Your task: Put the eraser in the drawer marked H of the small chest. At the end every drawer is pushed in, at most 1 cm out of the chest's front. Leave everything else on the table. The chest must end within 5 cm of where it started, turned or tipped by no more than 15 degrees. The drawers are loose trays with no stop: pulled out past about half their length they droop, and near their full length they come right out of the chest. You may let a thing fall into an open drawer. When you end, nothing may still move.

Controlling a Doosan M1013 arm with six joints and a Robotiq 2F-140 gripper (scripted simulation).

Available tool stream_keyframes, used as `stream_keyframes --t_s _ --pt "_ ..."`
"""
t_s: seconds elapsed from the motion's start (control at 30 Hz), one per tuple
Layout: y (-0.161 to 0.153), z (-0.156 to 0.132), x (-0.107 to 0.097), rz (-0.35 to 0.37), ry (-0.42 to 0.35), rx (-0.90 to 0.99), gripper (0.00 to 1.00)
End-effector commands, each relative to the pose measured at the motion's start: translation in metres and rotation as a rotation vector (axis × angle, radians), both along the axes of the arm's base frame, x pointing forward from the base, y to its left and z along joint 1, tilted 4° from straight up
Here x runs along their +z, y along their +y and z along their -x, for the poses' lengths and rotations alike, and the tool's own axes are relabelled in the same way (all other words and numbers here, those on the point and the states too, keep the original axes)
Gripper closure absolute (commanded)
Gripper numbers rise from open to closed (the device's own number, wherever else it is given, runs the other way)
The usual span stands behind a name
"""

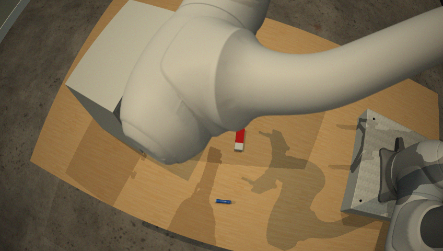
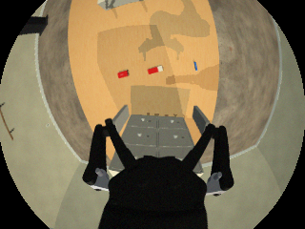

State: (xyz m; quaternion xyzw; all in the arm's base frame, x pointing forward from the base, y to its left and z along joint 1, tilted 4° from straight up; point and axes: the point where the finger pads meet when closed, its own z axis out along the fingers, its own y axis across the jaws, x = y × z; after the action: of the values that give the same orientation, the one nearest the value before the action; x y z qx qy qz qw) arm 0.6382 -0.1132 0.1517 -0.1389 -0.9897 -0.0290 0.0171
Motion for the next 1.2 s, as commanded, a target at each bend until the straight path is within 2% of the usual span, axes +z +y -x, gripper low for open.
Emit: stream_keyframes --t_s 0.0,0.03,0.17,0.2,0.23,0.33,0.53,0.7,1.17 --pt "0.008 -0.022 -0.026 0.017 -0.09 -0.048 0.0" --pt "0.008 -0.022 -0.026 0.017 -0.09 -0.048 0.0" --pt "0.018 -0.064 -0.07 0.022 -0.323 -0.031 0.0" --pt "0.018 -0.064 -0.07 0.022 -0.323 -0.031 0.0" --pt "0.018 -0.073 -0.079 0.035 -0.389 -0.032 0.0" --pt "0.005 -0.09 -0.097 0.106 -0.56 -0.049 0.0" --pt "-0.033 -0.085 -0.102 0.28 -0.767 -0.088 0.0" --pt "-0.038 -0.083 -0.101 0.306 -0.787 -0.093 0.0" --pt "-0.038 -0.083 -0.101 0.306 -0.788 -0.093 0.0"
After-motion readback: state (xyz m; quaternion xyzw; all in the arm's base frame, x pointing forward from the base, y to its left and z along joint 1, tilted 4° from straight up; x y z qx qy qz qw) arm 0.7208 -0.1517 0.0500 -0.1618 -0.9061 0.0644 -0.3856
